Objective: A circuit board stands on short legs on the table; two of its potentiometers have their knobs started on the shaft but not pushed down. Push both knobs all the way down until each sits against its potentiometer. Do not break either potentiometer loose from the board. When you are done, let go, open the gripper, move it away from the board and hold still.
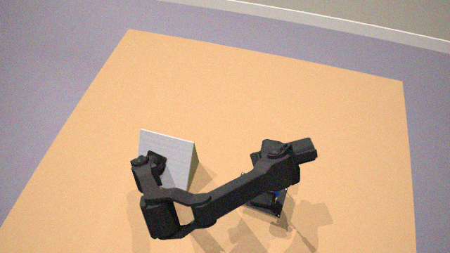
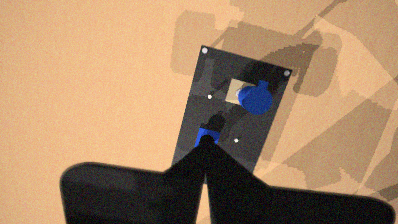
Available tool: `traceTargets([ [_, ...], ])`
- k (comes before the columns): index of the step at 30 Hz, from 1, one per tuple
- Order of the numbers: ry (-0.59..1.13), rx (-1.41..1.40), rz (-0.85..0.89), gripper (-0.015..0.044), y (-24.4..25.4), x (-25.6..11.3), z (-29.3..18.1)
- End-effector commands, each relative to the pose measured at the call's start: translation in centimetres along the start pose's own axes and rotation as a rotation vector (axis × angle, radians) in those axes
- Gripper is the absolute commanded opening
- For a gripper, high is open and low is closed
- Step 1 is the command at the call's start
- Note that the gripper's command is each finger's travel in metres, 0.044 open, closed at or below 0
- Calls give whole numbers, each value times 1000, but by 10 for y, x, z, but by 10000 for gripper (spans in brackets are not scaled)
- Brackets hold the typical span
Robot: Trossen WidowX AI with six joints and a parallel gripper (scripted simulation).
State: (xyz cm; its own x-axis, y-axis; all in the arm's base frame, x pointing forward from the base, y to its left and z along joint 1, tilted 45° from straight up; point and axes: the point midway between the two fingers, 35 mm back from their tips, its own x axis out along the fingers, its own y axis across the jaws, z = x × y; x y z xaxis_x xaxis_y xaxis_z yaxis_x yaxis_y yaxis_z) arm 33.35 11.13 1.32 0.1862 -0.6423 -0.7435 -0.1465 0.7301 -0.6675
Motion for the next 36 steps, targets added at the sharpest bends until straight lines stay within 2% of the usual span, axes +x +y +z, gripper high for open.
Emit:
traceTargets([
  [1,1,-131,1,0,0,-3,3],
  [36,39,-1332,0,0,-10,-21,23],
])
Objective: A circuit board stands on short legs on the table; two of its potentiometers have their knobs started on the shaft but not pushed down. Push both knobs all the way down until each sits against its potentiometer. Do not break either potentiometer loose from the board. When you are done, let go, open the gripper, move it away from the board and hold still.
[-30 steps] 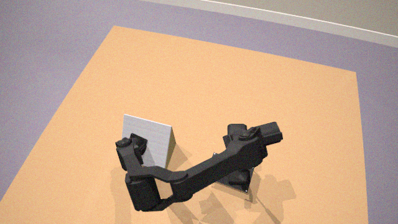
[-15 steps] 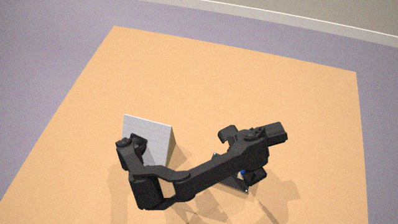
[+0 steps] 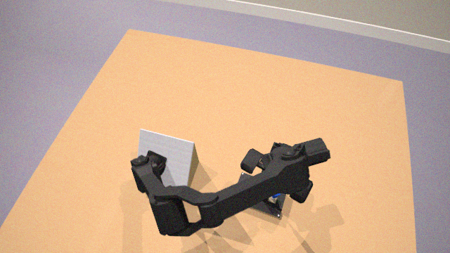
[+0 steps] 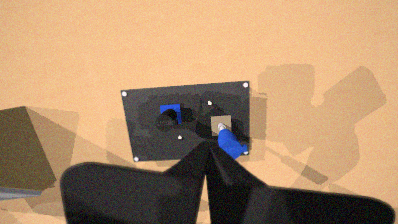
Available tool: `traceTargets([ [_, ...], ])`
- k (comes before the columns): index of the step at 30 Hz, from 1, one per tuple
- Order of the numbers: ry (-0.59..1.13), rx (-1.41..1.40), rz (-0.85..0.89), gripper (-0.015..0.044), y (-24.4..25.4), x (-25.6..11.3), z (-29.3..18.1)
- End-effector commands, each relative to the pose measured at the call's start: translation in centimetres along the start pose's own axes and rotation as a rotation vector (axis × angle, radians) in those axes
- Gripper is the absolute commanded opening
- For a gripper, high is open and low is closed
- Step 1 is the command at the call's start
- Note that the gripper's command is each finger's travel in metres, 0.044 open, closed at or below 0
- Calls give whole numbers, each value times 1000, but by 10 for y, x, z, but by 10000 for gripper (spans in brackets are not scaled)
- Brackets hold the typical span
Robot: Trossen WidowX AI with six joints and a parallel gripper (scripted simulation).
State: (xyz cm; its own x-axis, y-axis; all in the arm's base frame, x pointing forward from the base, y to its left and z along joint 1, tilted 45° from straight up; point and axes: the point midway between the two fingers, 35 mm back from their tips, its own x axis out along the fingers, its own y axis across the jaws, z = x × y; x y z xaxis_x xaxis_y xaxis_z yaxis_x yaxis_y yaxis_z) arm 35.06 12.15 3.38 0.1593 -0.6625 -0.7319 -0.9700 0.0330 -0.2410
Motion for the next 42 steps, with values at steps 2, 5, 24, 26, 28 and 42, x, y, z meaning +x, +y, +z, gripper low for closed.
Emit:
traceTargets([
  [2,5,-162,-1,0,-4,-3,-1],
  [5,7,-265,1,0,-6,-5,-1],
  [24,19,-915,20,0,-16,-14,-5],
  [26,19,-984,23,0,-17,-15,-5],
  [28,20,-1052,26,0,-18,-16,-6],
  [42,20,-1480,45,0,-24,-23,-8],
])
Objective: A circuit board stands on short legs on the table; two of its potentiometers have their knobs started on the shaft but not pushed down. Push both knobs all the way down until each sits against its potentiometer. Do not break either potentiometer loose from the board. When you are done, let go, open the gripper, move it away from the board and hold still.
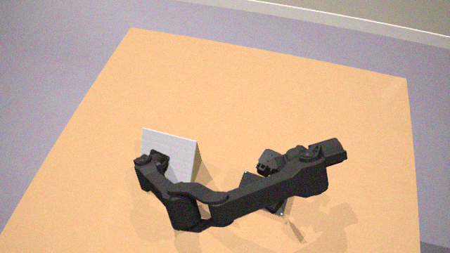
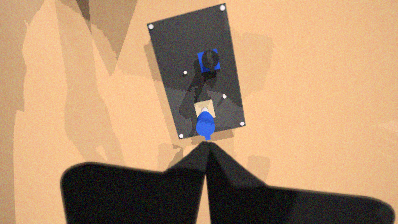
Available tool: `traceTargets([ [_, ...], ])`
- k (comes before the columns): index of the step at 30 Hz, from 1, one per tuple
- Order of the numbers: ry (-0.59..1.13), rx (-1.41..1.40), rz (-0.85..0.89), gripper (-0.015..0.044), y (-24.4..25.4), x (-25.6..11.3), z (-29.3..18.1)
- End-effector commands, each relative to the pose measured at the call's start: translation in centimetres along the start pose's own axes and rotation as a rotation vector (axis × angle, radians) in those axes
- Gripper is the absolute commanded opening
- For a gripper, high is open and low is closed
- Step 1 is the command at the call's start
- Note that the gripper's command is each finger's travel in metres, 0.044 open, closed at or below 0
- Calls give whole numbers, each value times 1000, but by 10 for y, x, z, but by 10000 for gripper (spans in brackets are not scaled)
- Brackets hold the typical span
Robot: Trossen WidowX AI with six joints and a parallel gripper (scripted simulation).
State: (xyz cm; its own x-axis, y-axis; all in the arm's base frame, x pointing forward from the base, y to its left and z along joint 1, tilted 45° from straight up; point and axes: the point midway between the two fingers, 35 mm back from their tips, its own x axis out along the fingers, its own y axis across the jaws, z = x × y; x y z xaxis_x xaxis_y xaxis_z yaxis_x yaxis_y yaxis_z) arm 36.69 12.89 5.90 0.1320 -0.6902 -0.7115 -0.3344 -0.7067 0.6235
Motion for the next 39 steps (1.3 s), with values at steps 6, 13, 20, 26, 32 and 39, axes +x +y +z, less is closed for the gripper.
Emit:
traceTargets([
  [6,4,-61,2,0,0,12,-2],
  [13,4,-61,2,0,1,19,-2],
  [20,4,-60,2,0,1,28,-3],
  [26,4,-60,3,0,1,38,-3],
  [32,4,-60,3,0,1,38,-3],
  [39,4,-60,3,0,1,39,-3],
])
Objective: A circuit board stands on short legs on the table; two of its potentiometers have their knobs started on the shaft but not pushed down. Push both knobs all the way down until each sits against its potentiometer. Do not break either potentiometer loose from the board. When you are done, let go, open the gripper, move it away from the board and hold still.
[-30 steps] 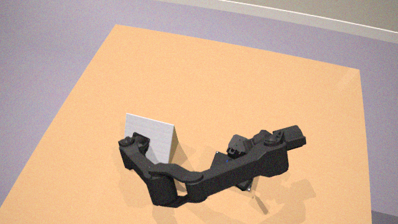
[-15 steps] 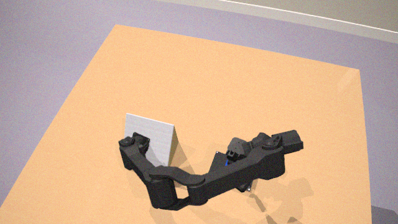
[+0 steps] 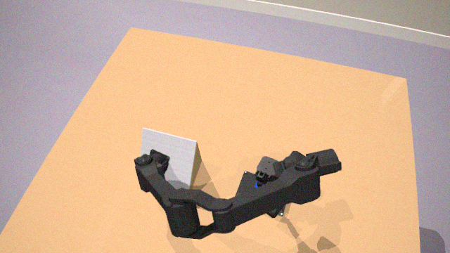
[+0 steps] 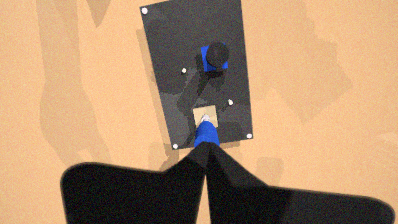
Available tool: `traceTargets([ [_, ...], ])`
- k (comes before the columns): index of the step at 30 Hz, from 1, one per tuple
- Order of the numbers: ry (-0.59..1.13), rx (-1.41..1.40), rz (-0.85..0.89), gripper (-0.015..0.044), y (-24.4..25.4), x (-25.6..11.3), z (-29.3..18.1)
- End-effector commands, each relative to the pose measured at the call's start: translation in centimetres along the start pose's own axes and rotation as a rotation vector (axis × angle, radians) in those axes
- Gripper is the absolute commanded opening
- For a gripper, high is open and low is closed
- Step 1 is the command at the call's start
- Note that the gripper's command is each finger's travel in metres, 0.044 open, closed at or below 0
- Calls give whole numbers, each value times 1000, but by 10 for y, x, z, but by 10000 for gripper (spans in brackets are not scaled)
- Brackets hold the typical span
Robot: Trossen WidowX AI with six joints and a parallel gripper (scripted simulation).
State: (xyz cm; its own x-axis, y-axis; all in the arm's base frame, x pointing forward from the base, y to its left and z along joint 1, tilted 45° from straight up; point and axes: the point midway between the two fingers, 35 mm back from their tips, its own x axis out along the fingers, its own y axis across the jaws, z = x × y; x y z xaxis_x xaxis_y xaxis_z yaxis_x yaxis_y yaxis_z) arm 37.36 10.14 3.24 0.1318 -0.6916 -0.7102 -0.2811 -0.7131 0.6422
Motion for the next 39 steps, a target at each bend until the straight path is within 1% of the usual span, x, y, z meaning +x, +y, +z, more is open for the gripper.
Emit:
traceTargets([
  [1,4,-4,1,0,0,1,-1],
  [39,4,-3,1,0,0,10,-1],
])
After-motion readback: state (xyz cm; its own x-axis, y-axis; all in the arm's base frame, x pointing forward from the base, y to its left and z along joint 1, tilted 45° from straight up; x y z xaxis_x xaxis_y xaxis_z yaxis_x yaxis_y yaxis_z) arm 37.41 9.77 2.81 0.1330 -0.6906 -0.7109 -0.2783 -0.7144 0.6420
